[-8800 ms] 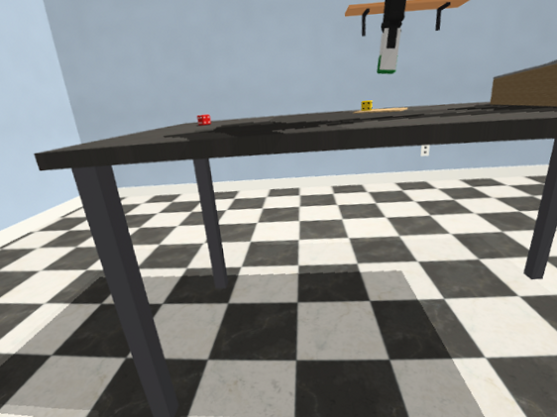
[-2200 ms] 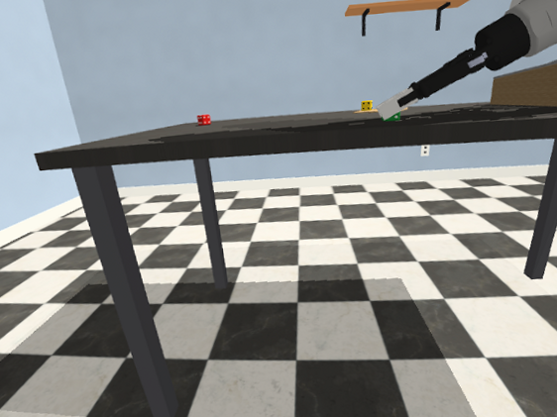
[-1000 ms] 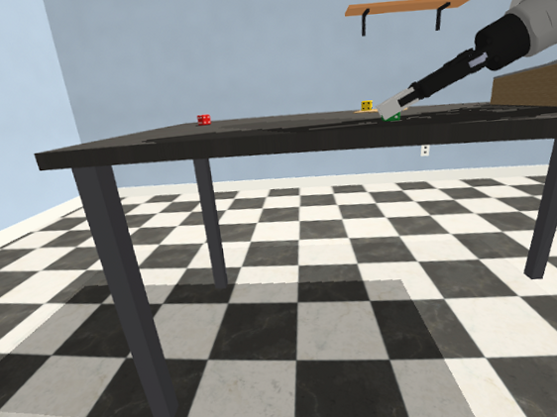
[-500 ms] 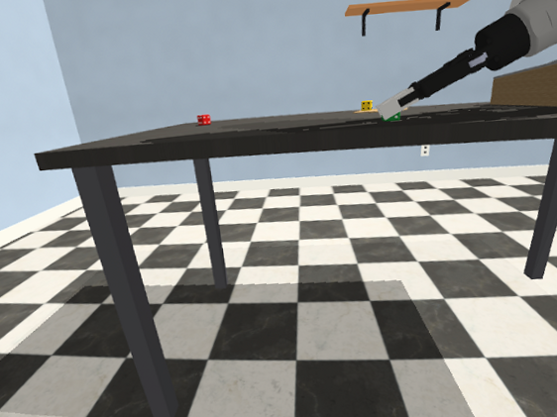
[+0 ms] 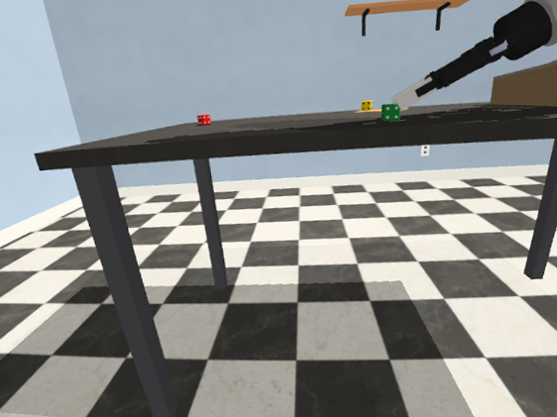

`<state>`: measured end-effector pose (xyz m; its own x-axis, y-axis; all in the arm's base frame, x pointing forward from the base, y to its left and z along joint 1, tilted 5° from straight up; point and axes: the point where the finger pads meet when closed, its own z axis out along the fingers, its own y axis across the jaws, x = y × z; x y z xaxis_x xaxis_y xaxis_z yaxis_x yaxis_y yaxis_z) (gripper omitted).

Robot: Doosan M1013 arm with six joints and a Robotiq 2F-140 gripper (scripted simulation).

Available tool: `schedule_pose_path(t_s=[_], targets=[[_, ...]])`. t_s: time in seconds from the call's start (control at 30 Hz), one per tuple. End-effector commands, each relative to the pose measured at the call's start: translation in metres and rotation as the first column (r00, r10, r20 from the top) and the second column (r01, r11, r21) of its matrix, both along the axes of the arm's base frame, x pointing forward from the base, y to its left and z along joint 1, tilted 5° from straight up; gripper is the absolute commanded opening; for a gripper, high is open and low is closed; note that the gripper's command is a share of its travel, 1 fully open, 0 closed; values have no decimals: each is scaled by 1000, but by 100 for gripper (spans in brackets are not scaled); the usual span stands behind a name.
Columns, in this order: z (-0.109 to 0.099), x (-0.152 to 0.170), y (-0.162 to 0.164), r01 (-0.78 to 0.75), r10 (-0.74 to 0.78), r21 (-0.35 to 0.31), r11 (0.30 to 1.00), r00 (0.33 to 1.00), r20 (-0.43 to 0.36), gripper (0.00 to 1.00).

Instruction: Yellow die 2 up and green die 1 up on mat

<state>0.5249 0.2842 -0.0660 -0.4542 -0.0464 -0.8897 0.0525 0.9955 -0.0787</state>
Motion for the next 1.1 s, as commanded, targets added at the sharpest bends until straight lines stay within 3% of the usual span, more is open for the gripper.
schedule_pose_path(t_s=[0.0,0.53,0.93,1.07], targets=[[2,-4,1,0,0,0,1000,1000,0,35],[12,-16,2,0,0,0,1000,1000,0,35],[59,-16,6,0,0,0,1000,1000,0,35],[66,-16,7,0,0,0,1000,1000,0,35]])
